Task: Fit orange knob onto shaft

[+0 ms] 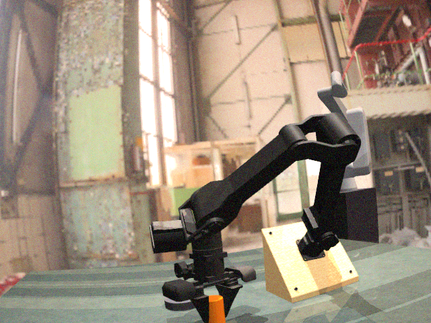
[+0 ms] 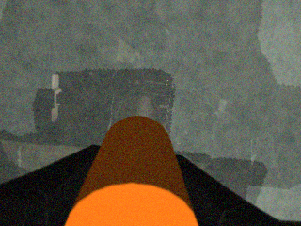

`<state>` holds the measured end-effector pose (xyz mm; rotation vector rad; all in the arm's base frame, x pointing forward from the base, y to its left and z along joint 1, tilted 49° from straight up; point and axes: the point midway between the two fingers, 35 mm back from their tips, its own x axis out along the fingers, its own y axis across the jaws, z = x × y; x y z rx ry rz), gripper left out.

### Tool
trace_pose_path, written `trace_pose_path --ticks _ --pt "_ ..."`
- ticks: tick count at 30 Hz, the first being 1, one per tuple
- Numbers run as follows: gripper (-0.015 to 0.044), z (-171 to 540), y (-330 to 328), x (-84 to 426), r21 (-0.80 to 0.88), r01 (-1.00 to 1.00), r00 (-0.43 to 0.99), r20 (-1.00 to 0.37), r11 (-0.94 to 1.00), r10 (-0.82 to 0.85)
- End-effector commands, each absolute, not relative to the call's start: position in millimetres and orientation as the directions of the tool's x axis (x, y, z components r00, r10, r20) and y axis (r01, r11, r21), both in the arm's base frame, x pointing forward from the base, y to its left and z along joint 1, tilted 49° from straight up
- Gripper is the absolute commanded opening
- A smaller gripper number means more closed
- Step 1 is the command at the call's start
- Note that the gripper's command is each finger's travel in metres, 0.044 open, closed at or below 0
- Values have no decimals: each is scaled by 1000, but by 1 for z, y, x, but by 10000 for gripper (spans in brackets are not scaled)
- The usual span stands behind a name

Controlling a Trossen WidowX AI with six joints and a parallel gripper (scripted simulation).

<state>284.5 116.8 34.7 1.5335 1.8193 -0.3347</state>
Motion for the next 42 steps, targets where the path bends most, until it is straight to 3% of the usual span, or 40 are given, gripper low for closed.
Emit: trace_pose_path --ticks 1,9,25,33,42 --pt "26 35 117 285 246 934 -31 -664 258 747" --pt "236 35 117 285 246 934 -31 -664 258 747" --pt "240 35 117 285 246 934 -31 -664 258 747" --pt "440 87 56 287 241 937 -32 -663 254 748" --pt "440 83 59 288 241 937 -32 -663 254 748"
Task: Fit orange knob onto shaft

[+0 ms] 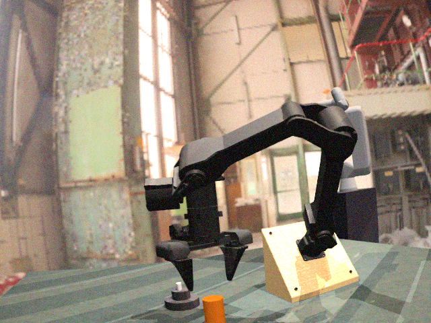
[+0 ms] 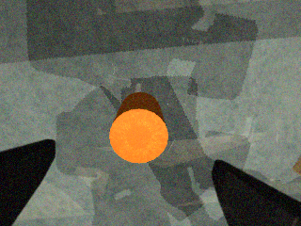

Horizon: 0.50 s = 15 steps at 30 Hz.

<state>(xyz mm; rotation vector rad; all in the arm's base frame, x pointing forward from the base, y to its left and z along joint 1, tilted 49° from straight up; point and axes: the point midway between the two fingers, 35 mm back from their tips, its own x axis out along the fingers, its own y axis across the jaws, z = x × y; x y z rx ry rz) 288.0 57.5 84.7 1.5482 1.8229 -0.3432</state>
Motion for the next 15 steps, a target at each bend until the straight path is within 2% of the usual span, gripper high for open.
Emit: trace_pose_path --ticks 1,15 --pt "440 80 63 287 241 937 -32 -663 254 748" --pt "440 67 76 288 241 936 -32 -664 255 747"
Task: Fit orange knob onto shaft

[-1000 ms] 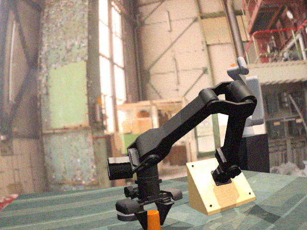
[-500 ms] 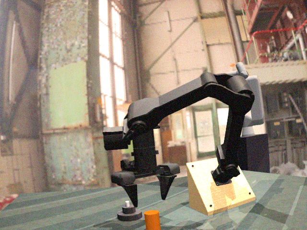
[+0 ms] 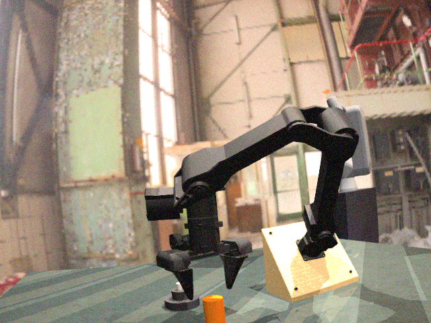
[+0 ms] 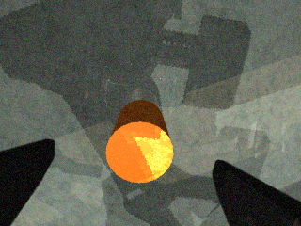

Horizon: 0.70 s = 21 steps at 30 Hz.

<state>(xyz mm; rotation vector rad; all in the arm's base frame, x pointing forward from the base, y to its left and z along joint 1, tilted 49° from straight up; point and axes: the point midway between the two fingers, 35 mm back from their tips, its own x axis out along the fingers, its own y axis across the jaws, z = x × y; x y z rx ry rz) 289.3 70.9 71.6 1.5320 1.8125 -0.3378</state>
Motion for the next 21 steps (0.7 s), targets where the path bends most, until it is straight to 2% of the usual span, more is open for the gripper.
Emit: trace_pose_path --ticks 1,21 --pt "440 66 77 288 241 936 -32 -664 255 747" --pt "440 45 102 287 242 937 -31 -664 254 747"
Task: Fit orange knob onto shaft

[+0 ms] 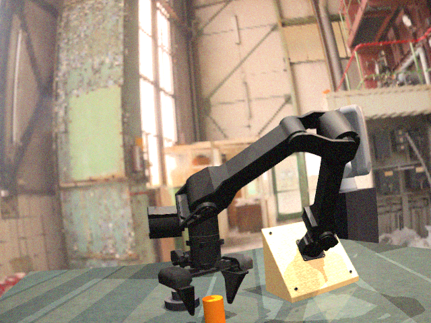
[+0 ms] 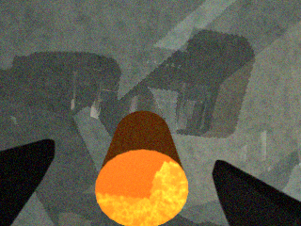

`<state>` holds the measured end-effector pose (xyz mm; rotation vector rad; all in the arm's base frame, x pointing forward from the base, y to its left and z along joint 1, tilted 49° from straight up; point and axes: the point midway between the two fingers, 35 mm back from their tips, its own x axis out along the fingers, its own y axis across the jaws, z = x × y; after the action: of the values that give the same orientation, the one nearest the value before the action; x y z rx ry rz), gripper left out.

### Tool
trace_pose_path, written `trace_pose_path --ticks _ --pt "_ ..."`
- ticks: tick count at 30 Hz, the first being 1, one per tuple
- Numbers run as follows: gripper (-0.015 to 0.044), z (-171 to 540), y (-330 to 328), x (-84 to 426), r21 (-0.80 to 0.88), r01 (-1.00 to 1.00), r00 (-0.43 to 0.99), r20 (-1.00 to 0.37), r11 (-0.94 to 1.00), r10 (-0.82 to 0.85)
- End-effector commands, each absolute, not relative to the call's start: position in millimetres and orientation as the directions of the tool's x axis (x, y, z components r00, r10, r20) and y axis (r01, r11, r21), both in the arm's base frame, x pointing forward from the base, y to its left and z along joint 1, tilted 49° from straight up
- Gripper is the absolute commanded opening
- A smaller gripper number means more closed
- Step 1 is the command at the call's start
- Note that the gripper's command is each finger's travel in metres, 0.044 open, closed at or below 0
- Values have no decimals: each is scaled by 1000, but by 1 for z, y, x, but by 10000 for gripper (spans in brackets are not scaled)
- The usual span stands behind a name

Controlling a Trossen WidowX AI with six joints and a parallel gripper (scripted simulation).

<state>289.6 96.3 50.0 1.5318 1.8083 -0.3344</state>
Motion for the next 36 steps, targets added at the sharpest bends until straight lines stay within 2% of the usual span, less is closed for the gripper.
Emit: trace_pose_path --ticks 1,14,24,30,35,36 --pt "440 44 103 287 242 937 -31 -664 254 747" --pt "440 33 117 285 242 937 -32 -660 253 750" --pt "177 33 117 285 242 937 -32 -660 253 750" --pt "138 33 117 285 242 937 -32 -660 253 750" --pt "6 37 111 287 242 937 -31 -663 253 748" --pt "0 38 109 288 242 937 -31 -664 253 747"
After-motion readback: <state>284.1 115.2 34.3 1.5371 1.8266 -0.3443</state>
